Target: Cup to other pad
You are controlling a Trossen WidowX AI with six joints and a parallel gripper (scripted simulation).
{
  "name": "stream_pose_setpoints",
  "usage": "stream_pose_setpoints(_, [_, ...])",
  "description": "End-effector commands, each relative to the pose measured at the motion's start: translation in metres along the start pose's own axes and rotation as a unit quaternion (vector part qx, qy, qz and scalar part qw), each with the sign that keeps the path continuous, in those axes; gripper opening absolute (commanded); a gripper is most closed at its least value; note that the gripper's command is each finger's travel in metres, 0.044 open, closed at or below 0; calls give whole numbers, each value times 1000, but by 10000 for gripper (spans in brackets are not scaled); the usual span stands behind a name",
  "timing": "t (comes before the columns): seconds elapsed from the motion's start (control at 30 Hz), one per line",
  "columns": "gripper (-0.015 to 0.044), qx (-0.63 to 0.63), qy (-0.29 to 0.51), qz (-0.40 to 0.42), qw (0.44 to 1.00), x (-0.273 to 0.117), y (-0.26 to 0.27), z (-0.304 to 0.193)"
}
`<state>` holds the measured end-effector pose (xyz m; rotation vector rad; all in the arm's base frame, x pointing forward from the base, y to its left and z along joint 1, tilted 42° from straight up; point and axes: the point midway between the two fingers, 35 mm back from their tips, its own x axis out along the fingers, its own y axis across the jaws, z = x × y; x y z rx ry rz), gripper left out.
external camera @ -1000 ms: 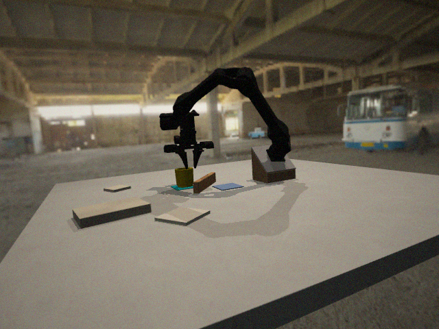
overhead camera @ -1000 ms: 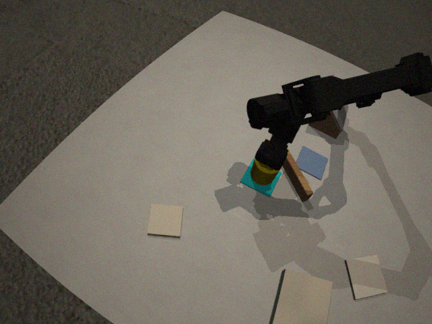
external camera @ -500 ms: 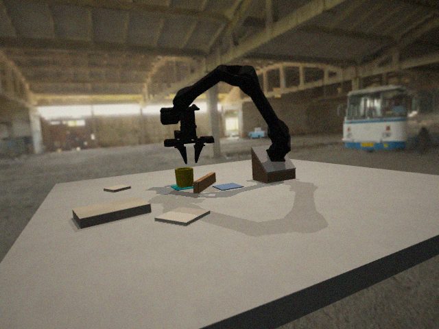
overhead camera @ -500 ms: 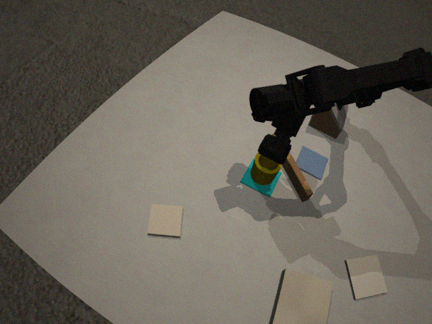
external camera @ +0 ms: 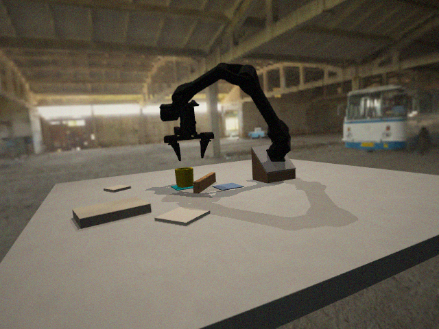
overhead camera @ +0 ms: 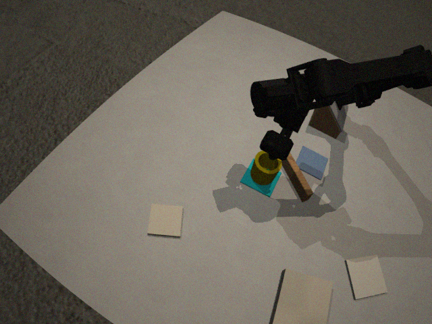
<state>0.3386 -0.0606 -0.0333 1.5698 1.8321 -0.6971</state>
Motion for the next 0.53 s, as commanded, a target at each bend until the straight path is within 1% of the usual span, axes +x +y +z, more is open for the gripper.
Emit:
stream_pose_setpoints(0.0, [440, -3, -5, 5, 1000, -17, 1, 1])
stream_pose_setpoints(0.27, [440, -4, -7, 5, 1000, -46, 0, 0])
stream_pose_setpoints(0.5, [440, -2, -4, 5, 1000, -44, -1, 0])
